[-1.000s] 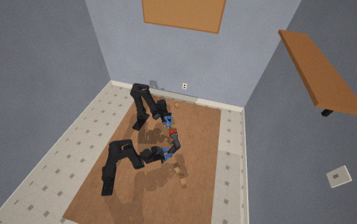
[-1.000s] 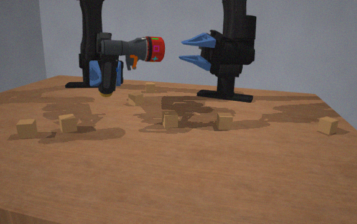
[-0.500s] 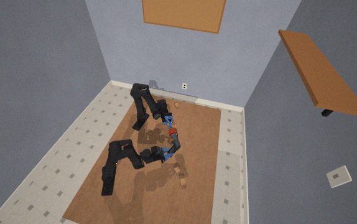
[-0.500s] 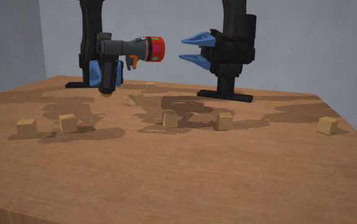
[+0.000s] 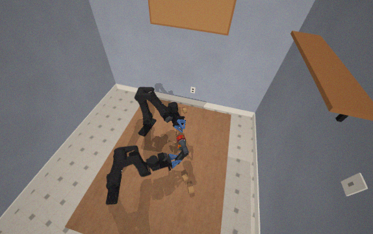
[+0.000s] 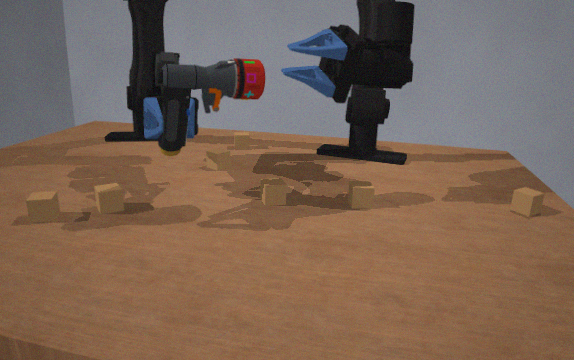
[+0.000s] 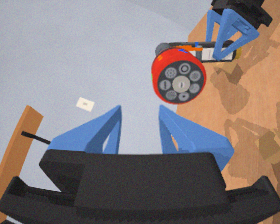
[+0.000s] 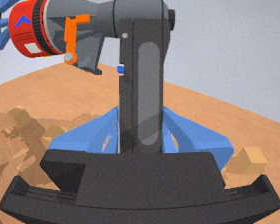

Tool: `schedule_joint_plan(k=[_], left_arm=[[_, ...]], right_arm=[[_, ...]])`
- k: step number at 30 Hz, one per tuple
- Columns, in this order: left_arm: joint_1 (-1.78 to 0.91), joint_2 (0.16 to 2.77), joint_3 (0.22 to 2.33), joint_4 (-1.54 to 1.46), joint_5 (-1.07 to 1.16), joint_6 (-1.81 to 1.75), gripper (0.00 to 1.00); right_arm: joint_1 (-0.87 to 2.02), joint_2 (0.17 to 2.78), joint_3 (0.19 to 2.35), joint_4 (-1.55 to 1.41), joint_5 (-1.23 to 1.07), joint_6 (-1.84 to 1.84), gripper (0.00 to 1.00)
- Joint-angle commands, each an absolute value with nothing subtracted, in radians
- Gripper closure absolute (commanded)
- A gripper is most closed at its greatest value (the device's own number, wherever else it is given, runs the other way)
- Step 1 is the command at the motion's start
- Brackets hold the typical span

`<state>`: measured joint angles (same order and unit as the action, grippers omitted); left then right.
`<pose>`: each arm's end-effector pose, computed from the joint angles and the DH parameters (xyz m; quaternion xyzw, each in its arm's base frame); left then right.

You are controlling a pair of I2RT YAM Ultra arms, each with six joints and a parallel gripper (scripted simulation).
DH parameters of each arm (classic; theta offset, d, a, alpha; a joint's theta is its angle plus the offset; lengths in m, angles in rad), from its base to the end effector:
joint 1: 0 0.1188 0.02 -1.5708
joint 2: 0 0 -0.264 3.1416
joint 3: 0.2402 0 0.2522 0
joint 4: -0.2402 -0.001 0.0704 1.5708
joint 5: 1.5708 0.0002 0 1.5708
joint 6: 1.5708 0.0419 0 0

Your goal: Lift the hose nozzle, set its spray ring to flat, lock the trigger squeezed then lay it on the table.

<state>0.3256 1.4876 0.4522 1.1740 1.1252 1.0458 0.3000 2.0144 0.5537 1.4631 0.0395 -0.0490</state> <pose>0.2603 0.0490 0.2138 0.5722 0.3779 0.1331 0.7156 0.3175 0.0975 0.1204 -0.1088 0.6978 0.0748 0.7040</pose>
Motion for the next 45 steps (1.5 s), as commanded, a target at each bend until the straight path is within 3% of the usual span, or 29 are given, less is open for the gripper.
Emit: schedule_joint_plan(k=[1,20,29,42,45], left_arm=[[0.302,1.442,0.534,1.028,1.085,0.948,0.63],[0.23,1.27,0.807,0.438,0.976,0.733,0.63],[0.182,1.156,0.942,-0.002,0.904,0.62,0.63],[0.046,1.279,0.984,-0.249,0.658,0.302,0.63],[0.023,1.319,1.089,-0.343,0.648,0.251,0.63]], right_arm=[[0.307,1.959,0.576,1.571,0.04,-0.031,0.64],[0.307,1.959,0.576,1.571,0.04,-0.031,0.64],[0.307,1.959,0.576,1.571,0.04,-0.031,0.64],[0.307,1.959,0.576,1.571,0.04,-0.031,0.64],[0.307,1.959,0.576,1.571,0.04,-0.031,0.64]])
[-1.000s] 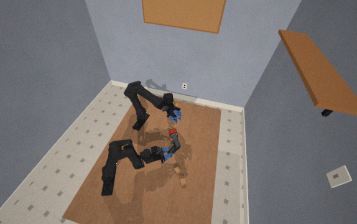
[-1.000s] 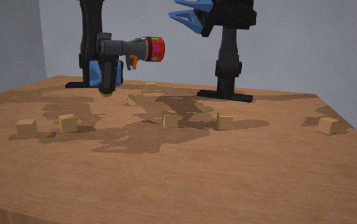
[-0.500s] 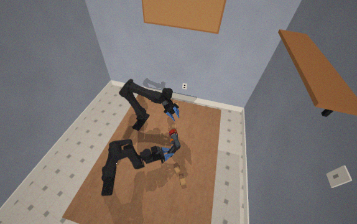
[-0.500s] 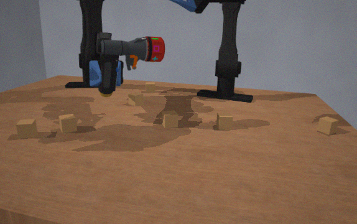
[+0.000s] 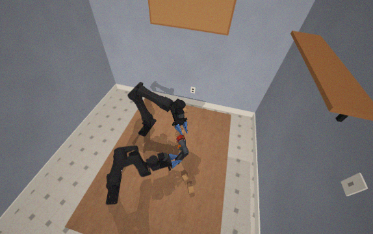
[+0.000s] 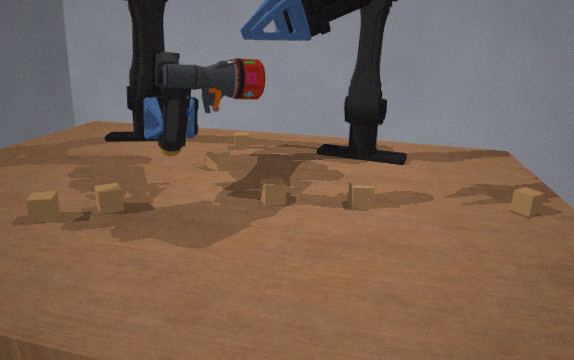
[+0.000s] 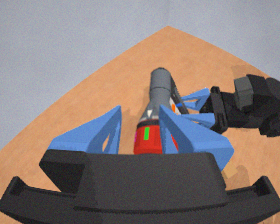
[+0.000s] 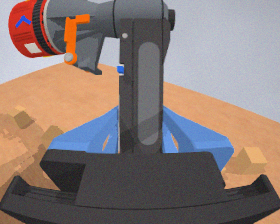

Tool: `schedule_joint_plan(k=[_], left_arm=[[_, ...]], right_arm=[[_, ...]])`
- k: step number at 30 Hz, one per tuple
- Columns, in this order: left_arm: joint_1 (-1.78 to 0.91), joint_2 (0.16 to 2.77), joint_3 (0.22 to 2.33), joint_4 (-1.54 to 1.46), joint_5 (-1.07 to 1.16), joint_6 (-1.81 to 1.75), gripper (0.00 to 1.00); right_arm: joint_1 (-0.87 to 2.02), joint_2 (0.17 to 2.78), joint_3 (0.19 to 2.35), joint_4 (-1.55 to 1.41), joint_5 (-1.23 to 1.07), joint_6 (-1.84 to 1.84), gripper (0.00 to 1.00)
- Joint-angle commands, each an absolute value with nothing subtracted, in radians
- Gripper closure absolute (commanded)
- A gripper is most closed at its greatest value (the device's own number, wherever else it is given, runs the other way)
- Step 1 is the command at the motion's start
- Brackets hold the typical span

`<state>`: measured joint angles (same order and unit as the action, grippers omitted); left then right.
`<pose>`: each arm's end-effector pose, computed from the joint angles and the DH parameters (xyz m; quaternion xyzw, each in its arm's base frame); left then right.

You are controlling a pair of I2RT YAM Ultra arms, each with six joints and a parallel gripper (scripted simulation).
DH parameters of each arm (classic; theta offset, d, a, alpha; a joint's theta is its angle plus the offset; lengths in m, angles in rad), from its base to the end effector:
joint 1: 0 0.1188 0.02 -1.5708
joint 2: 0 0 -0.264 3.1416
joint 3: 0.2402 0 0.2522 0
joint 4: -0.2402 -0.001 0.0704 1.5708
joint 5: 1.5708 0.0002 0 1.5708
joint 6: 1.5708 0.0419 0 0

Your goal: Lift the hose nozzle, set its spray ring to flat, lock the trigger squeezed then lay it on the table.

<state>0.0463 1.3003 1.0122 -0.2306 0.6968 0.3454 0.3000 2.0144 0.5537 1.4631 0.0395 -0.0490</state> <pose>0.2912 -0.0124 0.3101 0.2906 0.7782 -0.1978 0.5204 0.3175 0.0975 0.1204 -0.1088 0.6978 0.0748 0.7040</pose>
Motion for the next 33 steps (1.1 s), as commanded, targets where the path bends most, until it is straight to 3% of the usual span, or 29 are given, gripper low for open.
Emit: schedule_joint_plan(k=[1,3,6,11,14,17,20,33], left_arm=[[0.008,1.33,1.132,-0.365,0.624,0.2,0.63],[-0.019,1.347,1.116,-0.429,0.569,0.129,0.63],[-0.06,1.372,1.251,-0.507,0.498,-0.031,0.63],[-0.084,1.417,1.294,-0.582,0.483,-0.025,0.63],[-0.126,1.435,1.439,-0.649,0.409,-0.19,0.63],[-0.169,1.458,1.413,-0.732,0.325,-0.29,0.63],[-0.218,1.489,1.547,-0.816,0.253,-0.44,0.63],[-0.326,1.61,1.733,-1.052,0.112,-0.682,0.63]], right_arm=[[0.307,1.959,0.576,1.571,0.04,-0.031,0.64],[0.307,1.959,0.576,1.571,0.04,-0.031,0.64],[0.307,1.959,0.576,1.571,0.04,-0.031,0.64],[0.307,1.959,0.576,1.571,0.04,-0.031,0.64],[0.307,1.959,0.576,1.571,0.04,-0.031,0.64],[0.307,1.959,0.576,1.571,0.04,-0.031,0.64],[0.307,1.959,0.576,1.571,0.04,-0.031,0.64],[0.307,1.959,0.576,1.571,0.04,-0.031,0.64]])
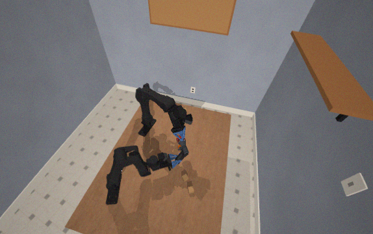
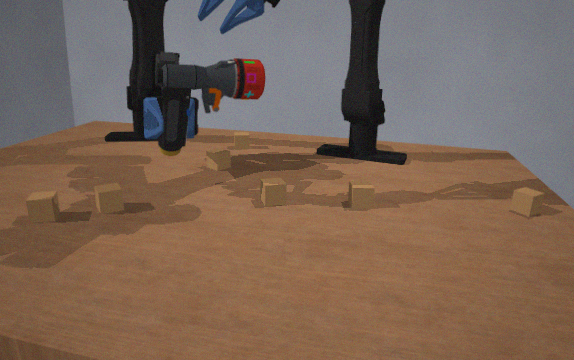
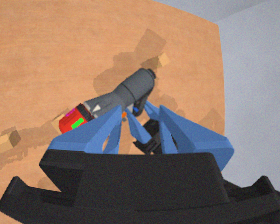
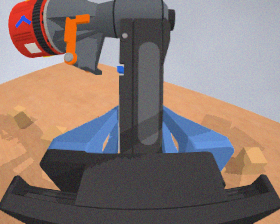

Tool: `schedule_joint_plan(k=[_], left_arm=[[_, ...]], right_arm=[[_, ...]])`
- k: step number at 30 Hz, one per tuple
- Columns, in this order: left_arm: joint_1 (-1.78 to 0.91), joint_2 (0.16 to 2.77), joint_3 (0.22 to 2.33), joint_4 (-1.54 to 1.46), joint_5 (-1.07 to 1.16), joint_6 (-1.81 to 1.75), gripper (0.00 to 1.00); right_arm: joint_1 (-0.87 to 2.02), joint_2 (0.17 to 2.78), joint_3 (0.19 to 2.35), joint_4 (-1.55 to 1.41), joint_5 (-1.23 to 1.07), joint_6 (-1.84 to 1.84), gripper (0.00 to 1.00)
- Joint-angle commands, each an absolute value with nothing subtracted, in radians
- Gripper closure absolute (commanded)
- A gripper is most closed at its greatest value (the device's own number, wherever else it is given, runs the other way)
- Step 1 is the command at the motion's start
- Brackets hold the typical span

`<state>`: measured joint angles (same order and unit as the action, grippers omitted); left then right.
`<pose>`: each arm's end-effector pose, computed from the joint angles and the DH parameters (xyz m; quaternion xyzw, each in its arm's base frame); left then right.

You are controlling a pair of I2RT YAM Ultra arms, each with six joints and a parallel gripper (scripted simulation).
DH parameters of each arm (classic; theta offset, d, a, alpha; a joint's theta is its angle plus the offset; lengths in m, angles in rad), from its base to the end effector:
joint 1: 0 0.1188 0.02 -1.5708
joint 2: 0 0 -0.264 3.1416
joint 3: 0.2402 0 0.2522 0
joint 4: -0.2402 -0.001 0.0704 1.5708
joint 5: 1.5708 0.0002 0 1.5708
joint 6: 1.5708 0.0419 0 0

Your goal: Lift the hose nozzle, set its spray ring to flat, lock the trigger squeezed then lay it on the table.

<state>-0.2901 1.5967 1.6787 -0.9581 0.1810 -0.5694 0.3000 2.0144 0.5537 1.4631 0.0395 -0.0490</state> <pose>0.3214 -0.1028 0.3767 -0.0999 0.9316 -0.2185 0.2728 0.3175 0.0975 0.1204 -0.1088 0.6978 0.0748 0.7040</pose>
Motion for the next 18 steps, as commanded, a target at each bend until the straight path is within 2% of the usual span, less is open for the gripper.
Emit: schedule_joint_plan(k=[1,18], left_arm=[[-0.339,1.616,1.742,-1.08,0.084,-0.729,0.63],[-0.528,1.769,1.978,-1.443,-0.214,-1.241,0.63]], right_arm=[[0.307,1.959,0.576,1.571,0.04,-0.031,0.64],[0.307,1.959,0.576,1.571,0.04,-0.031,0.64]])
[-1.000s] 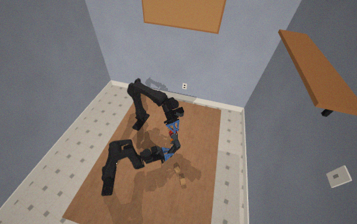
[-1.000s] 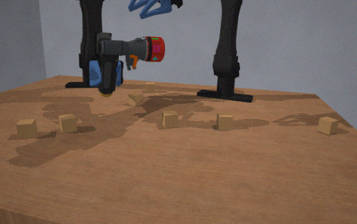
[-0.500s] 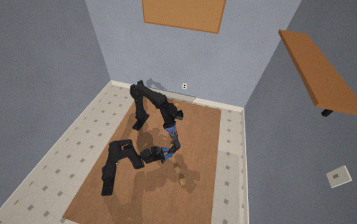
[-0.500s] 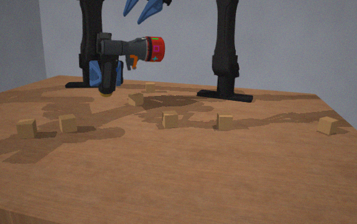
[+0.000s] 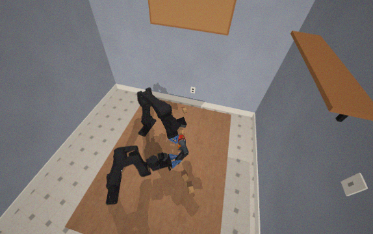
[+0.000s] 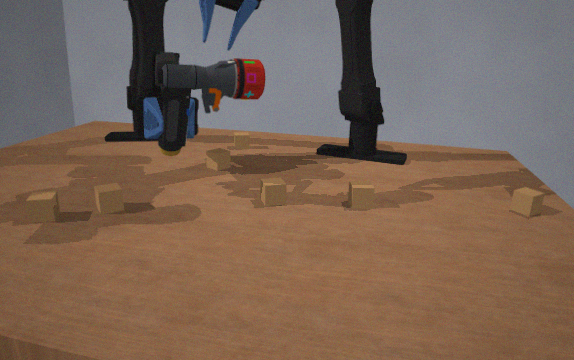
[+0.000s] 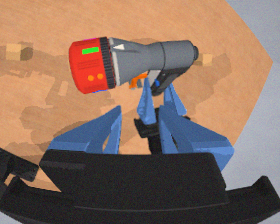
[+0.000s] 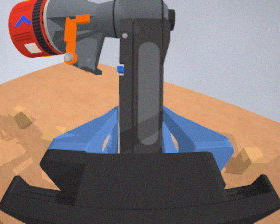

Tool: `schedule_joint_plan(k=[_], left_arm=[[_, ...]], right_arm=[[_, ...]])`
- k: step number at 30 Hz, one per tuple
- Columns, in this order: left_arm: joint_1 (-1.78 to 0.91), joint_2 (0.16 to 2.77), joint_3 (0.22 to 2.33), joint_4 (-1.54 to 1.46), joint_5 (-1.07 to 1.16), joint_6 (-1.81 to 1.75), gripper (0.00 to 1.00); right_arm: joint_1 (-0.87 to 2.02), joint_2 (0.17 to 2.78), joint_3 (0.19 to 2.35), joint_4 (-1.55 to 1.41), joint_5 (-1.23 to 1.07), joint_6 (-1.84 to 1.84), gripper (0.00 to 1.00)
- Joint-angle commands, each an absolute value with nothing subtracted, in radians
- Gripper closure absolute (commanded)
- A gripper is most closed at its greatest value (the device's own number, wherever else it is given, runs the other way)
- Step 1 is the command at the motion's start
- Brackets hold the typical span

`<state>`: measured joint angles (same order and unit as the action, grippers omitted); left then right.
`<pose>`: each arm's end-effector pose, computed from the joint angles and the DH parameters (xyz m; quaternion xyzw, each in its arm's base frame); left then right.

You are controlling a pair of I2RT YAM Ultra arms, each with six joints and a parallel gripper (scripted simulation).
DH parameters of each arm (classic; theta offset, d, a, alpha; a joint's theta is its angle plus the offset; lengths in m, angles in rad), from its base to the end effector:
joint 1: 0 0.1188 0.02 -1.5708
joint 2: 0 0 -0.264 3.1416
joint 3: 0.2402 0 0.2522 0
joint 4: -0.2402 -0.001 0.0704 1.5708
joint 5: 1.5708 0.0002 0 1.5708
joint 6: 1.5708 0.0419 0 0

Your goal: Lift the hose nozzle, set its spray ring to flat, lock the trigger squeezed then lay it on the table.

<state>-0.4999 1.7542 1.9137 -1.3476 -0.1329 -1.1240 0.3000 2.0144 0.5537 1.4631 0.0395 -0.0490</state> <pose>0.3034 -0.1582 0.3726 -0.3128 0.9284 -0.0928 0.1779 0.3175 0.0975 0.1204 -0.1088 0.6978 0.0748 0.7040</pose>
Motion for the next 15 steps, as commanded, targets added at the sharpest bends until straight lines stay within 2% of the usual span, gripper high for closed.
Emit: schedule_joint_plan(k=[1,15], left_arm=[[-0.535,1.78,1.994,-1.457,-0.22,-1.254,0.63],[-0.529,1.783,2.05,-1.462,-0.196,-1.216,0.63]], right_arm=[[0.307,1.959,0.576,1.571,0.04,-0.031,0.64],[0.307,1.959,0.576,1.571,0.04,-0.031,0.64]])
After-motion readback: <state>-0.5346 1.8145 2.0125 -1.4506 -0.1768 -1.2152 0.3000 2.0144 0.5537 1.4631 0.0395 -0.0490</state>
